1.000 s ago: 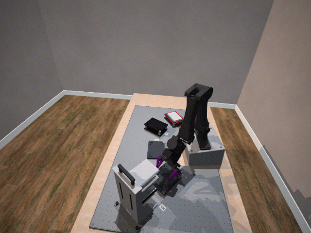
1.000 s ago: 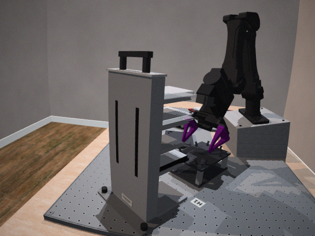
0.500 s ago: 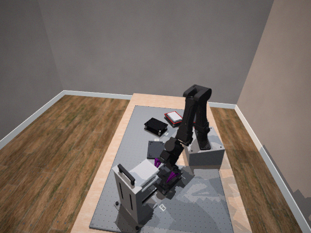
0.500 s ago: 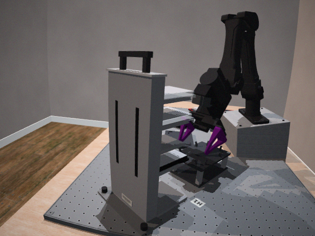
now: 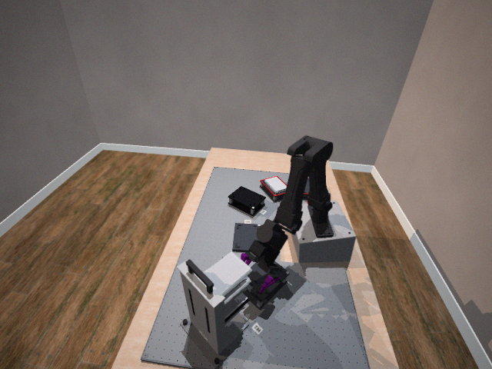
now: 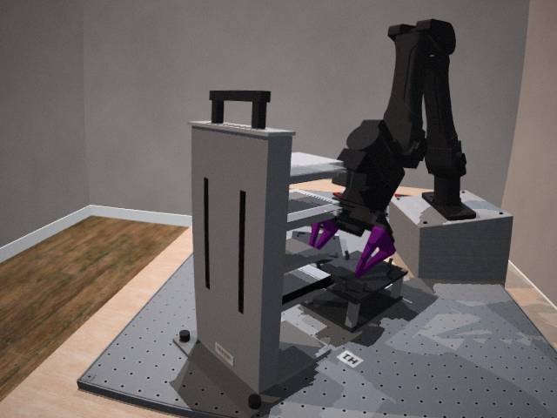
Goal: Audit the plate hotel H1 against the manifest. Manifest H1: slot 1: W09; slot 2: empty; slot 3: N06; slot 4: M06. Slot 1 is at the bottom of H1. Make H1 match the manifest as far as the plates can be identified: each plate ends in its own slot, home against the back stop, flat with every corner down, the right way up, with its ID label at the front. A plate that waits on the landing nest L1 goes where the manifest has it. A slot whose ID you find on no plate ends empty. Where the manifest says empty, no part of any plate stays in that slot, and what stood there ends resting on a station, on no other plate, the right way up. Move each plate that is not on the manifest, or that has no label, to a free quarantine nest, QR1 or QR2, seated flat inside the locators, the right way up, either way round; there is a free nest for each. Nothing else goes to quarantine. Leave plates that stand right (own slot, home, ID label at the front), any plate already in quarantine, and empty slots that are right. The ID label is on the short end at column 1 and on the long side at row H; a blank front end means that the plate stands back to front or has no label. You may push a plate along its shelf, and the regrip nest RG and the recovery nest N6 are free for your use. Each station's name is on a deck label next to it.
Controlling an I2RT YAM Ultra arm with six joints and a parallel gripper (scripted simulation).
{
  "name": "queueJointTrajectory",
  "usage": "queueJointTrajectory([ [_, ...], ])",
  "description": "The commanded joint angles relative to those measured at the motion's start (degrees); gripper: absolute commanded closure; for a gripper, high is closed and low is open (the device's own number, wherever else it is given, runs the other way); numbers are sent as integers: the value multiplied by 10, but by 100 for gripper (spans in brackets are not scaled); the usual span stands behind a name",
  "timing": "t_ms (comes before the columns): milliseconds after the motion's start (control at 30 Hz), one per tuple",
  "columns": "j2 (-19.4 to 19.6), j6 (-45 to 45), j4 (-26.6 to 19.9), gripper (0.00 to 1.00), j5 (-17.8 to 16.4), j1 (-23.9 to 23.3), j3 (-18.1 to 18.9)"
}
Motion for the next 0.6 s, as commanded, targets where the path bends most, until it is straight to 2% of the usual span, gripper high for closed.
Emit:
queueJointTrajectory([
  [0, 1, 1, 0, 0, 0, 1, 13],
  [567, 30, 1, -19, 0, 1, 2, 62],
])
